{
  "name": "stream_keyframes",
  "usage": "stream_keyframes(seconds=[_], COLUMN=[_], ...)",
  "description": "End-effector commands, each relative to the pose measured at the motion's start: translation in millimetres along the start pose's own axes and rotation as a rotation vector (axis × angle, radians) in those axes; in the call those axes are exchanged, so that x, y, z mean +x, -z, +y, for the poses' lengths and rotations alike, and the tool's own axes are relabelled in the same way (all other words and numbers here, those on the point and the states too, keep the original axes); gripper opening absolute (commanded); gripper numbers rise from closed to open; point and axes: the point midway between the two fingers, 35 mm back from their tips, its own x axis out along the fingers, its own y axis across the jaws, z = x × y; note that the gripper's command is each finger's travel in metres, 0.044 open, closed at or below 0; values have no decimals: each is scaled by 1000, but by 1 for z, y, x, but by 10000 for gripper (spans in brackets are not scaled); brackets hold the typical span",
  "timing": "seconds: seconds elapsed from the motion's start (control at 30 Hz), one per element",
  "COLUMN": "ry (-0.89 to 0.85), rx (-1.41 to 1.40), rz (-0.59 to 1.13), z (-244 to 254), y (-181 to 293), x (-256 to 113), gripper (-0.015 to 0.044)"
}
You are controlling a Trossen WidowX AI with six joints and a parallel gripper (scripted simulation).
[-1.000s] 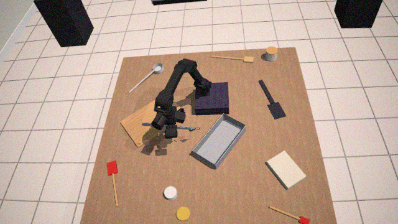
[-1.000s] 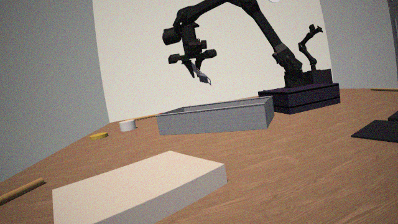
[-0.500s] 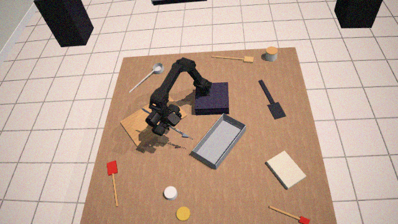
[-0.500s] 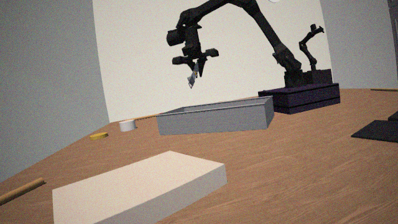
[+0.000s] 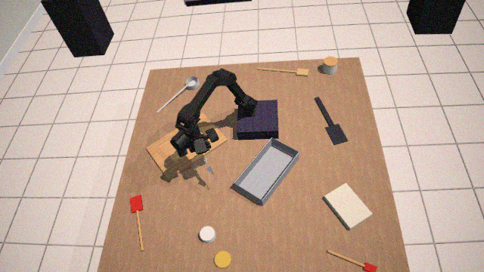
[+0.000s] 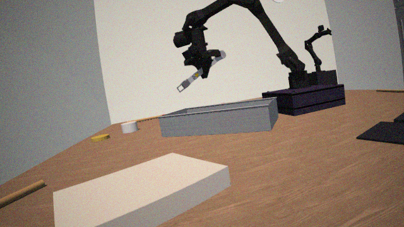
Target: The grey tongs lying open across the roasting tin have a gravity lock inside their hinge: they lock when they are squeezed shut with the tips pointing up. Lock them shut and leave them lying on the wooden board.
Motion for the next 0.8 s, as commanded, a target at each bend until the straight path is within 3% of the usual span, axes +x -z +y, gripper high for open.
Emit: stream_keyframes(seconds=[0.0, 0.77], ry=[6, 8], rx=[137, 1059], rz=[-3, -2], z=[-3, -20], y=[6, 47], x=[-1, -2], gripper=[-150, -150])
